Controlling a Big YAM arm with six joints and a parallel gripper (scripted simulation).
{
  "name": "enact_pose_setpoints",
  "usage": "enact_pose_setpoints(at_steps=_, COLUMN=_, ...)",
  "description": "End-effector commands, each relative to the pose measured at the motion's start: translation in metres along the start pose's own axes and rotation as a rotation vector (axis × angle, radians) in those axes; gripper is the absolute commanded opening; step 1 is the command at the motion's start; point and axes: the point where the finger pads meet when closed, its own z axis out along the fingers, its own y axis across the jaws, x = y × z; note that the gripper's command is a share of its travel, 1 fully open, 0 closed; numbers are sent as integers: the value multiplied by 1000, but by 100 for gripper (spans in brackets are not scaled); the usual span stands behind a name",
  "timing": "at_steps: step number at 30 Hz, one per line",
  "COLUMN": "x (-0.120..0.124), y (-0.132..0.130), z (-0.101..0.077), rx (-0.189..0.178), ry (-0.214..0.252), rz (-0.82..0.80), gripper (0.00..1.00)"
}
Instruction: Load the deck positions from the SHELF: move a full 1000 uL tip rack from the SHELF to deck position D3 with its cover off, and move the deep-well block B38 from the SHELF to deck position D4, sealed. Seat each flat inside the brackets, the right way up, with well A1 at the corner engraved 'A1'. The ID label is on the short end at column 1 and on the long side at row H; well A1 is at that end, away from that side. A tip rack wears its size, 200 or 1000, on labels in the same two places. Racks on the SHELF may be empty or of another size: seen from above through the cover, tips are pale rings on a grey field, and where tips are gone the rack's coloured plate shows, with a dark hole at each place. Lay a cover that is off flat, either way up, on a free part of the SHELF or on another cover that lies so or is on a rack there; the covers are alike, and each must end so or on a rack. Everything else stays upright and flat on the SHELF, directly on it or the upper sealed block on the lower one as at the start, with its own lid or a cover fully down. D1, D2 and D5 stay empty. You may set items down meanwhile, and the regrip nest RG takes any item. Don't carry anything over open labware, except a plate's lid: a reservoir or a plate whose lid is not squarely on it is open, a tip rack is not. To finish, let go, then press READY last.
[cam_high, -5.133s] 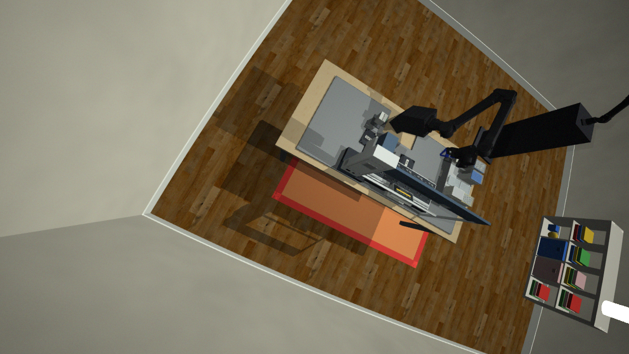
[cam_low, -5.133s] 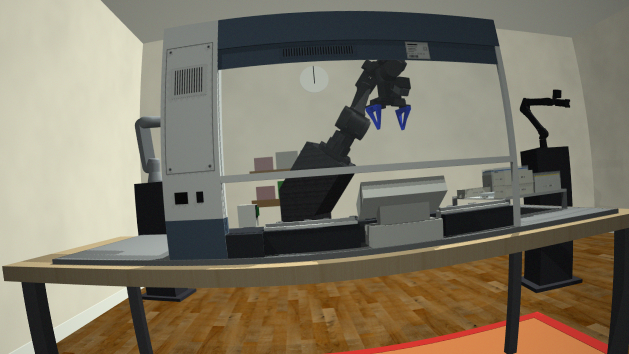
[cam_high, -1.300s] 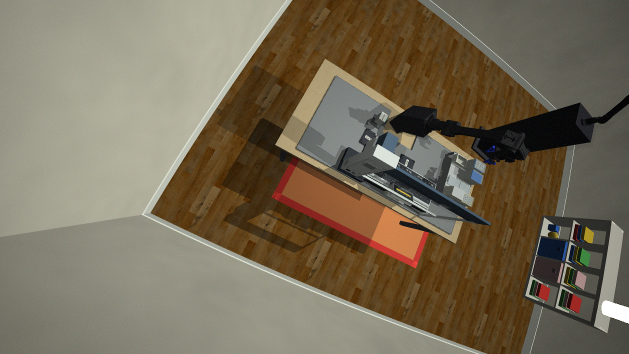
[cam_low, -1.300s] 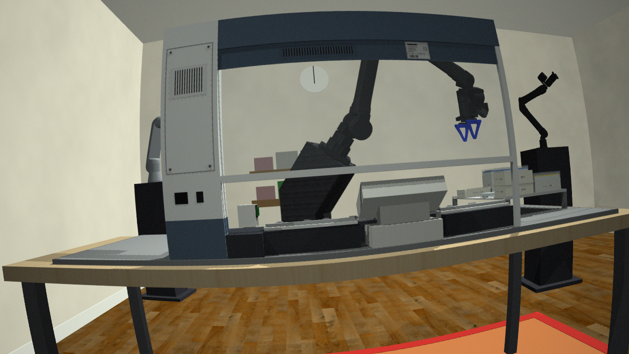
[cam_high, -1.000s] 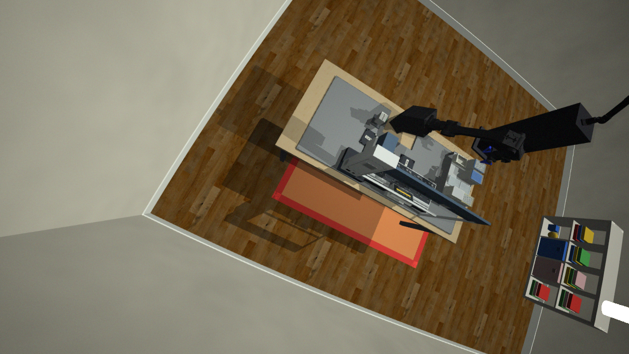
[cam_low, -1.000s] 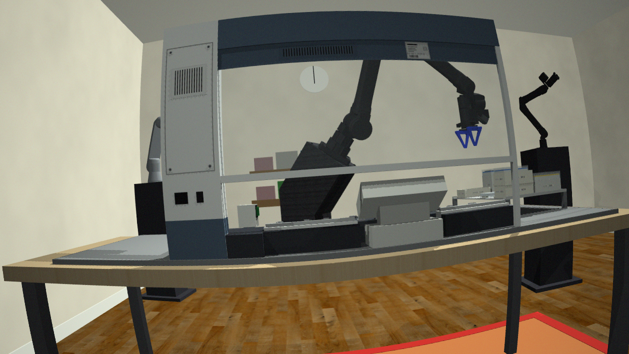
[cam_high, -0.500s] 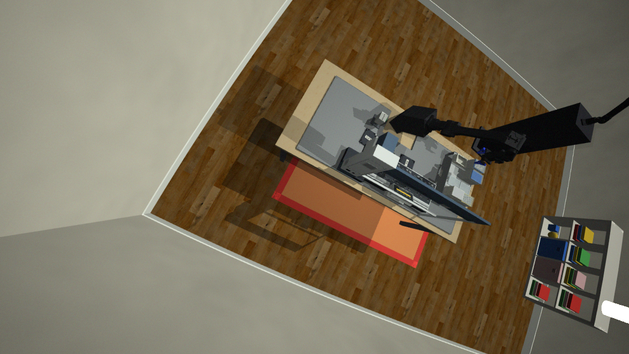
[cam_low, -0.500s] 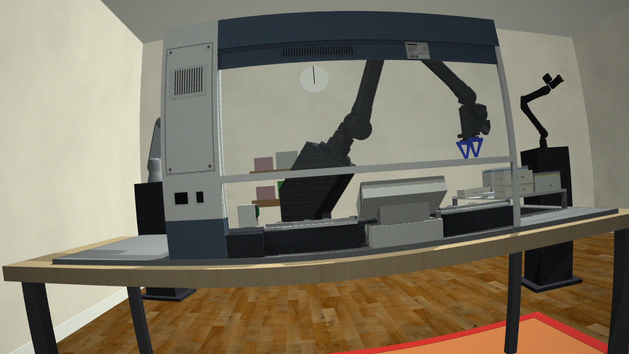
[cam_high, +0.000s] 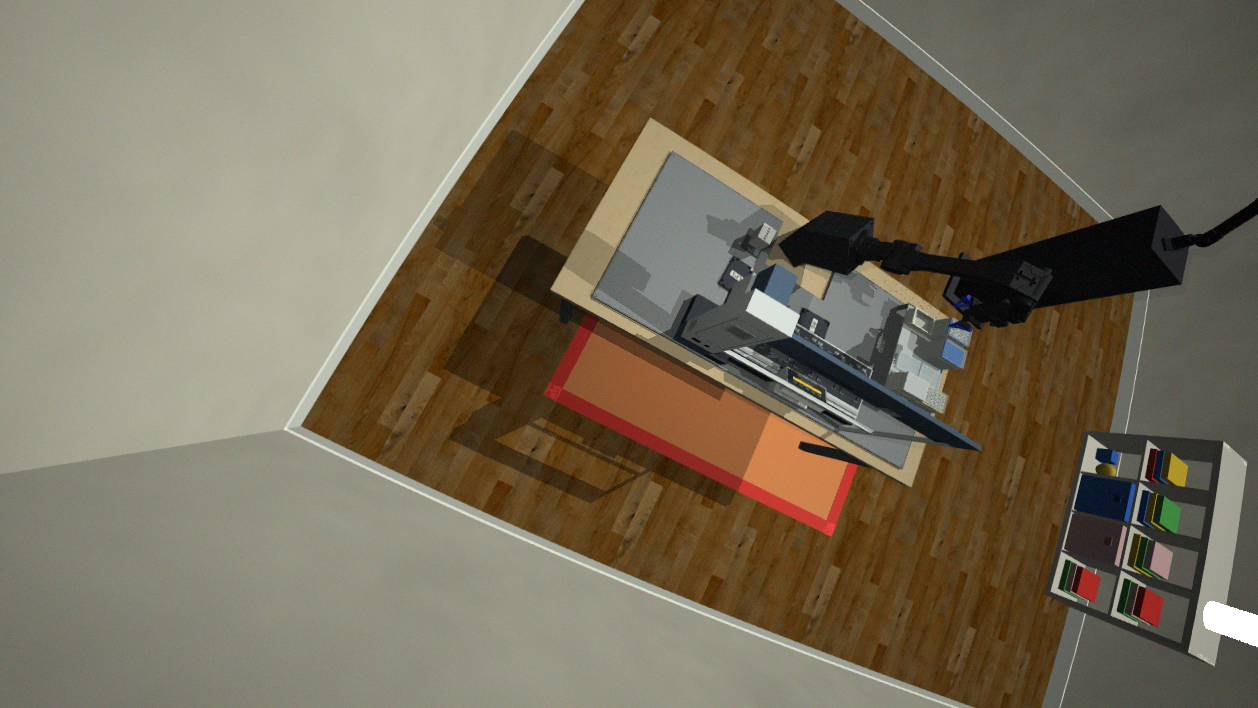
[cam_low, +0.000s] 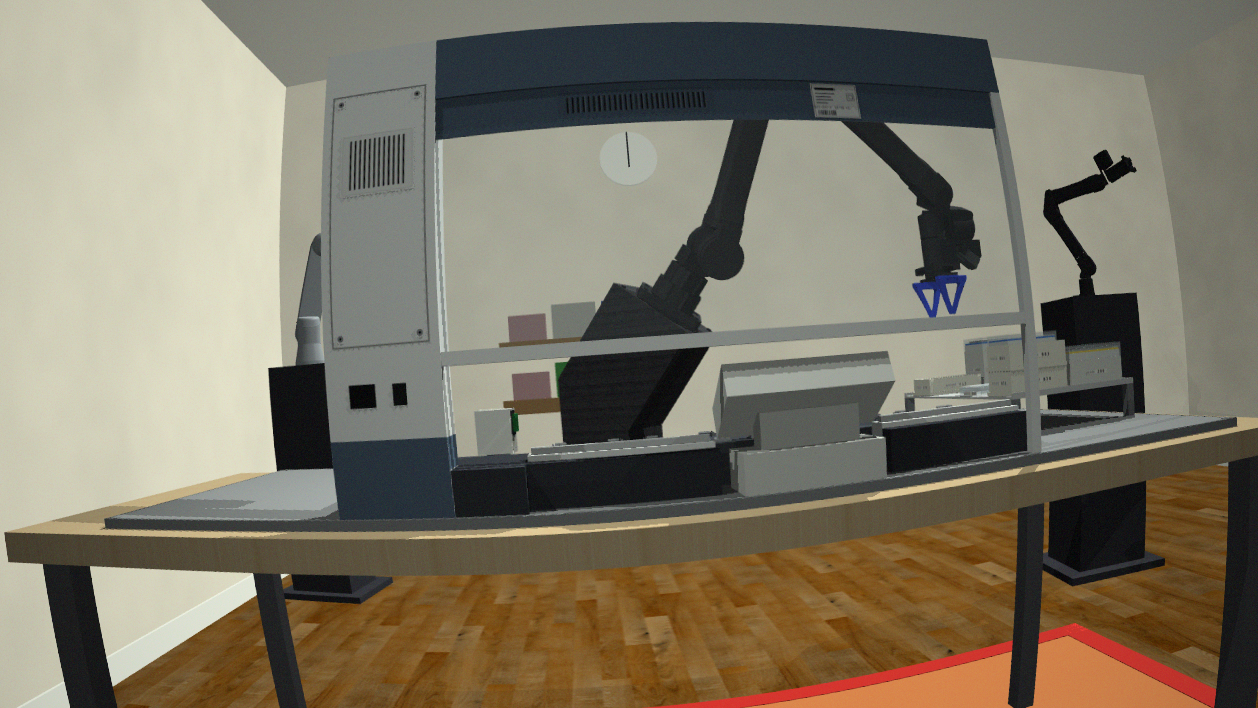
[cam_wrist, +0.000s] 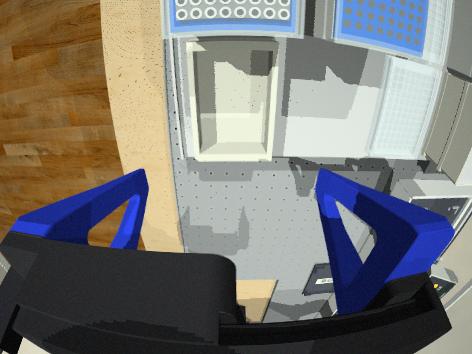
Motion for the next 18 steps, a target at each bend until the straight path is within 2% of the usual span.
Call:
enact_pose_setpoints(at_steps=1, x=-14, y=-3, z=-10, rx=-5, ry=-38, rz=6, gripper=100)
enact_pose_setpoints(at_steps=17, x=-14, y=-3, z=-10, rx=-5, ry=-38, rz=6, gripper=100)
enact_pose_setpoints(at_steps=18, x=-5, y=-12, z=0, rx=1, ry=-21, rz=1, gripper=100)
